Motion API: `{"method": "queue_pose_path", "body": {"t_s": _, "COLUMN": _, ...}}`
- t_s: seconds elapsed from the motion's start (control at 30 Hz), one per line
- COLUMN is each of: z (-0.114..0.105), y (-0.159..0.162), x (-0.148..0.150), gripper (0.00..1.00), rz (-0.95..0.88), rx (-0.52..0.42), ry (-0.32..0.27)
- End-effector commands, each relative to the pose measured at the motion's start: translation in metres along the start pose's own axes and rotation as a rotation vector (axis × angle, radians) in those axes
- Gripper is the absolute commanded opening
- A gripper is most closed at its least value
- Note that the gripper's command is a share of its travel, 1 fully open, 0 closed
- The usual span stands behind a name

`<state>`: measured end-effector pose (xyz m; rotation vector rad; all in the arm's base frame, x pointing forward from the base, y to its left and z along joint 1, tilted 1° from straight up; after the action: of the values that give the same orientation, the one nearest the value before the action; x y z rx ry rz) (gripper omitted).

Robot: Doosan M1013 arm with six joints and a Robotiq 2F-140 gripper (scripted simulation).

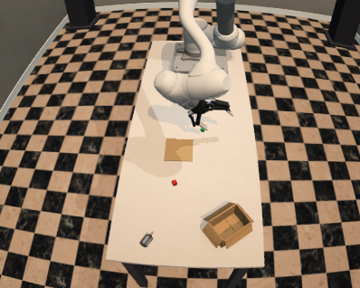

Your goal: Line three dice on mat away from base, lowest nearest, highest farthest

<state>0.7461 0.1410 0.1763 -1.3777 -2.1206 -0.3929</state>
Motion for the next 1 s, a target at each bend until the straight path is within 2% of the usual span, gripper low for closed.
{"method": "queue_pose_path", "body": {"t_s": 0.0, "z": -0.017, "y": 0.029, "x": -0.034, "gripper": 1.0, "rz": -0.12, "rx": 0.013, "ry": -0.126}}
{"method": "queue_pose_path", "body": {"t_s": 0.07, "z": -0.017, "y": 0.029, "x": -0.034, "gripper": 1.0, "rz": -0.12, "rx": 0.013, "ry": -0.126}}
{"method": "queue_pose_path", "body": {"t_s": 0.1, "z": -0.023, "y": 0.038, "x": -0.045, "gripper": 1.0, "rz": -0.156, "rx": 0.018, "ry": -0.166}}
{"method": "queue_pose_path", "body": {"t_s": 0.13, "z": -0.037, "y": 0.055, "x": -0.066, "gripper": 1.0, "rz": -0.226, "rx": 0.029, "ry": -0.243}}
{"method": "queue_pose_path", "body": {"t_s": 0.2, "z": -0.042, "y": 0.061, "x": -0.073, "gripper": 1.0, "rz": -0.251, "rx": 0.034, "ry": -0.271}}
{"method": "queue_pose_path", "body": {"t_s": 0.23, "z": -0.055, "y": 0.076, "x": -0.091, "gripper": 1.0, "rz": -0.31, "rx": 0.048, "ry": -0.338}}
{"method": "queue_pose_path", "body": {"t_s": 0.27, "z": -0.061, "y": 0.082, "x": -0.098, "gripper": 1.0, "rz": -0.335, "rx": 0.054, "ry": -0.366}}
{"method": "queue_pose_path", "body": {"t_s": 0.3, "z": -0.061, "y": 0.082, "x": -0.098, "gripper": 1.0, "rz": -0.335, "rx": 0.054, "ry": -0.366}}
{"method": "queue_pose_path", "body": {"t_s": 0.33, "z": -0.077, "y": 0.099, "x": -0.116, "gripper": 1.0, "rz": -0.401, "rx": 0.073, "ry": -0.442}}
{"method": "queue_pose_path", "body": {"t_s": 0.37, "z": -0.079, "y": 0.101, "x": -0.118, "gripper": 1.0, "rz": -0.408, "rx": 0.076, "ry": -0.449}}
{"method": "queue_pose_path", "body": {"t_s": 0.4, "z": -0.092, "y": 0.114, "x": -0.132, "gripper": 1.0, "rz": -0.456, "rx": 0.092, "ry": -0.506}}
{"method": "queue_pose_path", "body": {"t_s": 0.43, "z": -0.095, "y": 0.117, "x": -0.135, "gripper": 1.0, "rz": -0.467, "rx": 0.096, "ry": -0.519}}
{"method": "queue_pose_path", "body": {"t_s": 0.47, "z": -0.108, "y": 0.129, "x": -0.148, "gripper": 1.0, "rz": -0.514, "rx": 0.115, "ry": -0.575}}
{"method": "queue_pose_path", "body": {"t_s": 0.5, "z": -0.108, "y": 0.129, "x": -0.148, "gripper": 1.0, "rz": -0.514, "rx": 0.115, "ry": -0.575}}
{"method": "queue_pose_path", "body": {"t_s": 0.57, "z": -0.126, "y": 0.144, "x": -0.162, "gripper": 1.0, "rz": -0.57, "rx": 0.14, "ry": -0.644}}
{"method": "queue_pose_path", "body": {"t_s": 0.7, "z": -0.131, "y": 0.149, "x": -0.167, "gripper": 1.0, "rz": -0.587, "rx": 0.149, "ry": -0.665}}
{"method": "queue_pose_path", "body": {"t_s": 0.97, "z": -0.132, "y": 0.149, "x": -0.167, "gripper": 1.0, "rz": -0.588, "rx": 0.149, "ry": -0.666}}
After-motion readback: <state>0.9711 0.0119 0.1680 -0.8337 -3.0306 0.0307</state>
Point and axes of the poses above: the point where the finger pads meet when closed, its own z axis out along the fingers, its own x axis across the jaws, y = z × x, the point moved 9 cm from there along -z, back along the fingers, and after that the axes turned 9 degrees about -z, right-handed, at the moved point
